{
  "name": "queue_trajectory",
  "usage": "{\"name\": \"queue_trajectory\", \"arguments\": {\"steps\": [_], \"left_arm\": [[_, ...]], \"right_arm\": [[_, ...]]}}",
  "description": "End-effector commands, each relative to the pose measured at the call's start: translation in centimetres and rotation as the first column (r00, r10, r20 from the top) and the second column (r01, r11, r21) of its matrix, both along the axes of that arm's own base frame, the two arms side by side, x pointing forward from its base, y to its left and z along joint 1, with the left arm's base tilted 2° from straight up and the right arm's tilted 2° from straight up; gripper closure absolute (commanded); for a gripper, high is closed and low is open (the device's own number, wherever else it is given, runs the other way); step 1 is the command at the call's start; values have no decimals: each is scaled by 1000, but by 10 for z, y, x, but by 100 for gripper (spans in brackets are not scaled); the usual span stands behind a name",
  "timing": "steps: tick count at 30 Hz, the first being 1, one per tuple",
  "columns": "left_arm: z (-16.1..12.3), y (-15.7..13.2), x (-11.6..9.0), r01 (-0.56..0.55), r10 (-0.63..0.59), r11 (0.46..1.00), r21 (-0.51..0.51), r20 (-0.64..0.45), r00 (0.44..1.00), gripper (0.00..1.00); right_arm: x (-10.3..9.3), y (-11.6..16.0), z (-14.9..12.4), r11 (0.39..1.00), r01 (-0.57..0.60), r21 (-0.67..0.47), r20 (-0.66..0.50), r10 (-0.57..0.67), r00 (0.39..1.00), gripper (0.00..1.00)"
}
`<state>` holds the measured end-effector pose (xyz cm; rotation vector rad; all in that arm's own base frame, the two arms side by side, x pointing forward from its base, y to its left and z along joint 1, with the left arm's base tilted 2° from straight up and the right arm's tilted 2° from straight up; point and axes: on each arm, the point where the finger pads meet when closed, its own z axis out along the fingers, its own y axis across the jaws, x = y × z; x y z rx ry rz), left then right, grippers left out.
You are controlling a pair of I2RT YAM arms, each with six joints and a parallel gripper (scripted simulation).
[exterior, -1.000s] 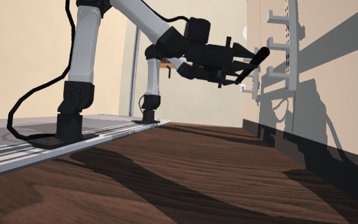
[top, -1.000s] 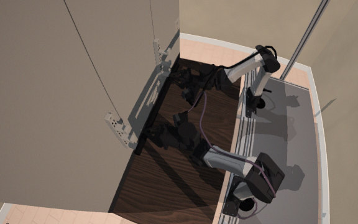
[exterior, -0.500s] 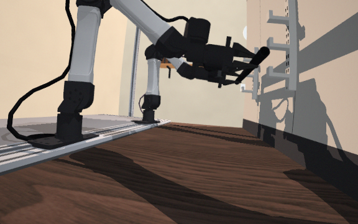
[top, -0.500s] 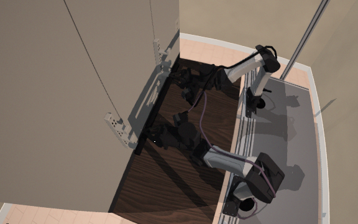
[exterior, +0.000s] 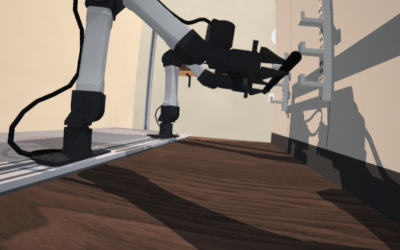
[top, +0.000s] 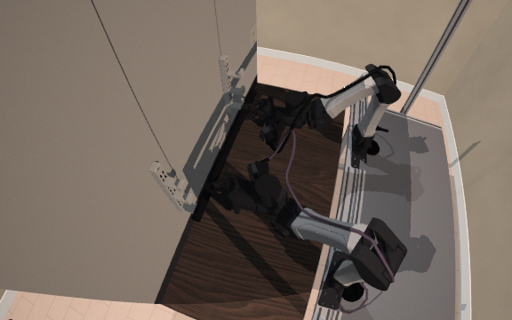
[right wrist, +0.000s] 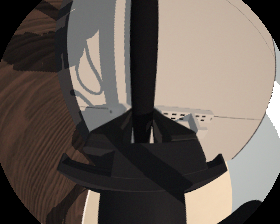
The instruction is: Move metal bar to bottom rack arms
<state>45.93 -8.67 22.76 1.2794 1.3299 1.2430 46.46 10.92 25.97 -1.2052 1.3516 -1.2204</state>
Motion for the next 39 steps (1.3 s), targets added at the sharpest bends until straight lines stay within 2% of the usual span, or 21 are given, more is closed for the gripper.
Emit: {"name": "queue_trajectory", "arguments": {"steps": [1,33,39], "left_arm": [[29,-9,2,33,-33,999,6,107,994,100],[25,-9,-1,33,-33,999,6,107,994,100],[24,-8,4,33,-33,999,6,107,994,100]], "right_arm": [[0,6,25,1000,-24,7,94,24,995,100],[-3,6,21,1000,-24,7,94,24,995,100],[2,6,21,1000,-24,7,94,24,995,100]]}}
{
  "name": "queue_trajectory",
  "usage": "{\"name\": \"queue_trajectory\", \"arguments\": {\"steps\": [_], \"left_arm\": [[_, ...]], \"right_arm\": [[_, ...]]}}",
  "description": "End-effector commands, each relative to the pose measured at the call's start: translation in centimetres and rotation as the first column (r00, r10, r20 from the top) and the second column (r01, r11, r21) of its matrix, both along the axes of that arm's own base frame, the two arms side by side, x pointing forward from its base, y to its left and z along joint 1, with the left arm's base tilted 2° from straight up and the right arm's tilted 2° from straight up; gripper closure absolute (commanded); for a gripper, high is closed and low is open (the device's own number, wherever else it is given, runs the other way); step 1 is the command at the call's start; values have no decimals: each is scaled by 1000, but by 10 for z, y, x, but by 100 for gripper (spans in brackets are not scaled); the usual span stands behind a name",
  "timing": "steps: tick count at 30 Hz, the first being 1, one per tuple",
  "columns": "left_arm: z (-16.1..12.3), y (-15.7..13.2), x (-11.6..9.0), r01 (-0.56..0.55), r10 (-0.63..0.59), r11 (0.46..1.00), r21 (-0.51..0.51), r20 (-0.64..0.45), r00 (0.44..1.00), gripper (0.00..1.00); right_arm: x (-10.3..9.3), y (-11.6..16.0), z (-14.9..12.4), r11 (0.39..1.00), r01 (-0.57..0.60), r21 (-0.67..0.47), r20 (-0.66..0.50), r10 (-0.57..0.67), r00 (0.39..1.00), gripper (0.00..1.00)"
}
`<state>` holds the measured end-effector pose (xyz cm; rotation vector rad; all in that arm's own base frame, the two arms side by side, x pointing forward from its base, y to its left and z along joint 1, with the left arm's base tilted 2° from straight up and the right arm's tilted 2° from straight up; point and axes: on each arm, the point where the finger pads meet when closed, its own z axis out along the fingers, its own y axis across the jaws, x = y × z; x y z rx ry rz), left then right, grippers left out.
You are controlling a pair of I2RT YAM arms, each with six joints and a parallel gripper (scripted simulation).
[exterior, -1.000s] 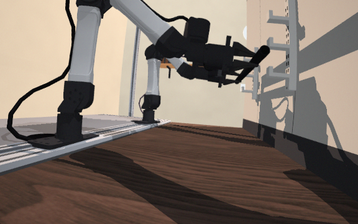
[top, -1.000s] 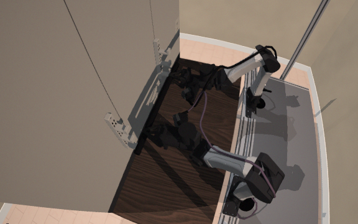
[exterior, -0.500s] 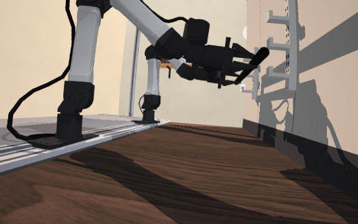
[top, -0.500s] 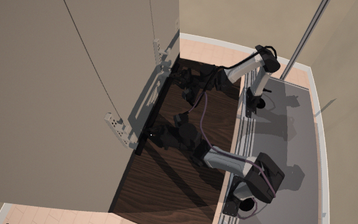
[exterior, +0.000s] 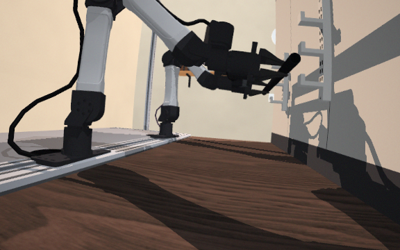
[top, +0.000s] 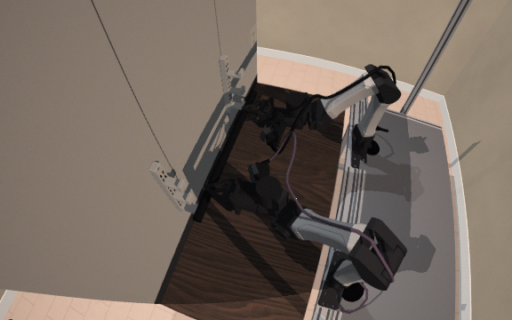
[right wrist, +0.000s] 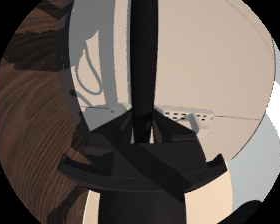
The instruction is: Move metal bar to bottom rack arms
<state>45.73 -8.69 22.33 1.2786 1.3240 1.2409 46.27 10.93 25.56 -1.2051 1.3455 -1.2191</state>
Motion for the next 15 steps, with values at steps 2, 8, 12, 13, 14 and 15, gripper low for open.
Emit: {"name": "queue_trajectory", "arguments": {"steps": [2,8,12,13,14,15], "left_arm": [[29,-8,7,28,-29,1000,6,104,994,100],[28,-8,13,28,-29,1000,6,104,994,100],[29,-8,14,28,-29,1000,6,104,994,100],[29,-8,15,28,-29,1000,6,104,994,100],[30,-8,16,28,-29,1000,6,104,994,100],[30,-7,17,28,-29,1000,6,104,994,100]], "right_arm": [[5,6,25,1000,-20,8,90,19,996,100],[10,6,25,1000,-20,8,90,19,996,100],[12,5,25,1000,-20,8,90,19,996,100],[13,5,26,1000,-20,8,90,19,996,100],[14,5,26,1000,-20,8,90,19,996,100],[15,5,27,1000,-20,8,90,19,996,100]]}}
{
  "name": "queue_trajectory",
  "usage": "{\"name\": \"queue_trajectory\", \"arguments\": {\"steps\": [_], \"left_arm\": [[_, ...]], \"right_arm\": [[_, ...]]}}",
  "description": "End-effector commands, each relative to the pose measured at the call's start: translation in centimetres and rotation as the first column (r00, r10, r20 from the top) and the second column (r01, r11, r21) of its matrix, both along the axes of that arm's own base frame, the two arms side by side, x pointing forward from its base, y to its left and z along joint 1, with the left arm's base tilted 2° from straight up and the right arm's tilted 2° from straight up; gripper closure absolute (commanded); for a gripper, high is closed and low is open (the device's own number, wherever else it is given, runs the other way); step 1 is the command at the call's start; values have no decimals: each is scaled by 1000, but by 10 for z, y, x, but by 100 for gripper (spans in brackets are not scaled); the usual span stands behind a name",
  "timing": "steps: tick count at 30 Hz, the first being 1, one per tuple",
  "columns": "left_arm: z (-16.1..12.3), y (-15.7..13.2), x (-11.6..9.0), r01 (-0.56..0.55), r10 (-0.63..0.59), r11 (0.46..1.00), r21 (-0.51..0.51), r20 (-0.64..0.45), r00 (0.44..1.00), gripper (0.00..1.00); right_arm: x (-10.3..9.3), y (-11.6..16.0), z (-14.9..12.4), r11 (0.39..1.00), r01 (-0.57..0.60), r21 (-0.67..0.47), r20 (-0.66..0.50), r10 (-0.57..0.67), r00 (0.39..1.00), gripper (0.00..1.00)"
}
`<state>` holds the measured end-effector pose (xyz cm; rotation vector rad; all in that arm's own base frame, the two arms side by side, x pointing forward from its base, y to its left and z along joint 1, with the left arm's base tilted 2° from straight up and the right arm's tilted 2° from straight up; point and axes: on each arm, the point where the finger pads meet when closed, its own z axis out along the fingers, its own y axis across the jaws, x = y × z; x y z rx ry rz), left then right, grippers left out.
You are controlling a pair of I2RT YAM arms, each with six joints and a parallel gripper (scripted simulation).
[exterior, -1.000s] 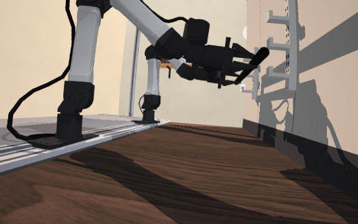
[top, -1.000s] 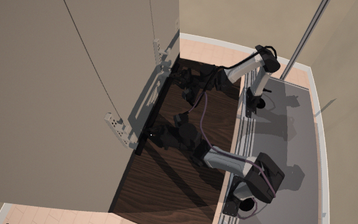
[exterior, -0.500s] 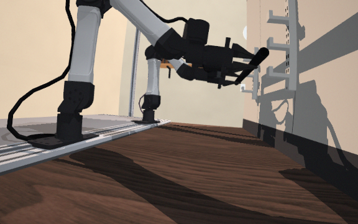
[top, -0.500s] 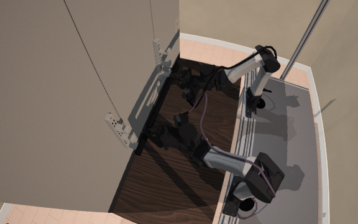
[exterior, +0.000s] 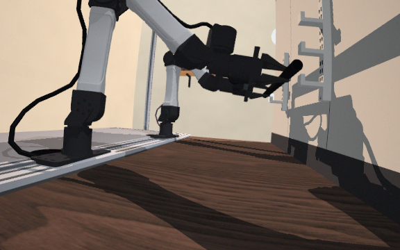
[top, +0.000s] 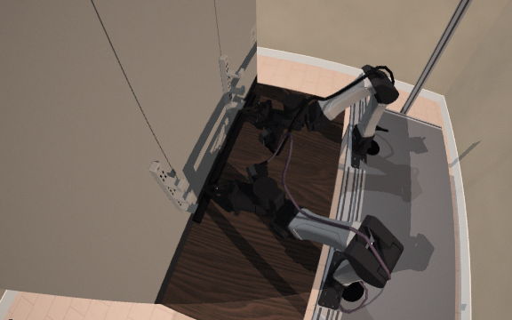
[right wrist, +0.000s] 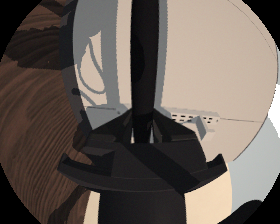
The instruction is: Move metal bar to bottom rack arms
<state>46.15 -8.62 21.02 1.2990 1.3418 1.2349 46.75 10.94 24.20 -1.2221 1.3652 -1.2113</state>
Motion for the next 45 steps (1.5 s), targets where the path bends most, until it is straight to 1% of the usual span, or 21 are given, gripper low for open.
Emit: {"name": "queue_trajectory", "arguments": {"steps": [1,11,45], "left_arm": [[44,-8,14,32,-32,999,2,128,991,100],[49,-8,23,32,-32,999,2,128,991,100],[50,-6,50,32,-32,999,2,128,991,100]], "right_arm": [[11,5,41,1000,-23,9,114,22,993,100],[20,4,46,1000,-23,9,114,22,993,100],[46,2,49,1000,-23,9,114,22,993,100]]}}
